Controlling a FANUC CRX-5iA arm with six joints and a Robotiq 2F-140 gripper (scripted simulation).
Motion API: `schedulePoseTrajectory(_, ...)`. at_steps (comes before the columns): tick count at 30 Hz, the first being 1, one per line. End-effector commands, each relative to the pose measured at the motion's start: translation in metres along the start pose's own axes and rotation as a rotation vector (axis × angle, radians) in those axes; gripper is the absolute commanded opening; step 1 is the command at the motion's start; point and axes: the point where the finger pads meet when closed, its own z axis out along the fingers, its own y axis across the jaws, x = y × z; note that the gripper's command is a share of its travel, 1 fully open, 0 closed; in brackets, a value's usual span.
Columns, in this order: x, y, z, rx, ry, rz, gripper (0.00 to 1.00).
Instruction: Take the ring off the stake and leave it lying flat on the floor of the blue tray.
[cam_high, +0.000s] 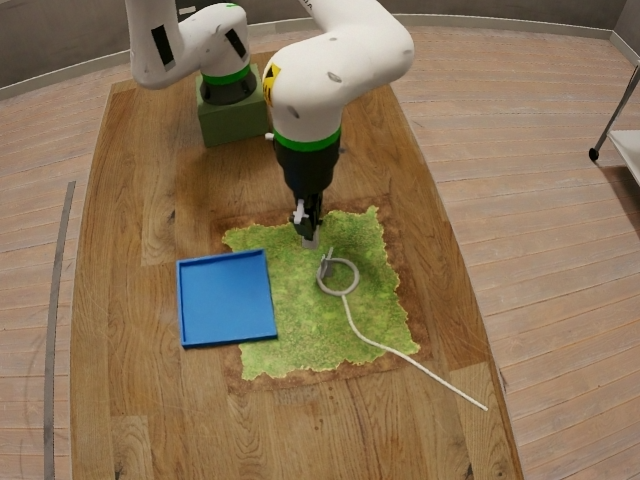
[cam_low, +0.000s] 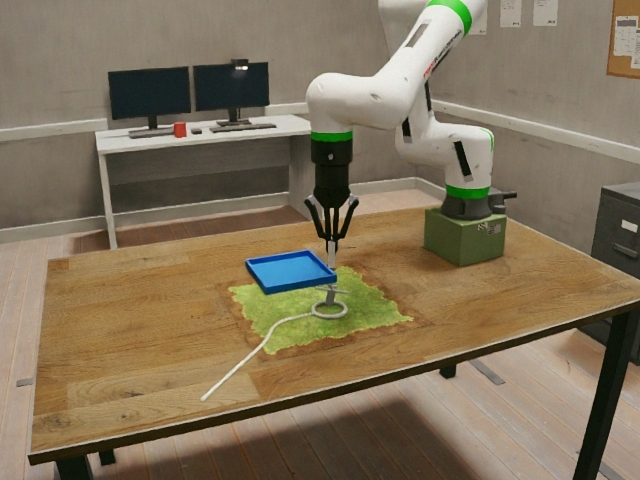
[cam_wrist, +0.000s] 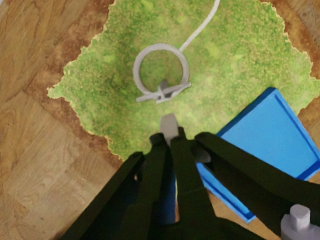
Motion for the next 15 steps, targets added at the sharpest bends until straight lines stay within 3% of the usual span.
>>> schedulePoseTrajectory(1, 0.001, 0.001, -0.001, -0.001, 0.001, 0.004, 0.10)
schedulePoseTrajectory(5, 0.006, 0.001, -0.001, -0.001, 0.001, 0.091, 0.10)
schedulePoseTrajectory(15, 0.041, 0.004, -0.002, 0.003, 0.005, 0.597, 0.10)
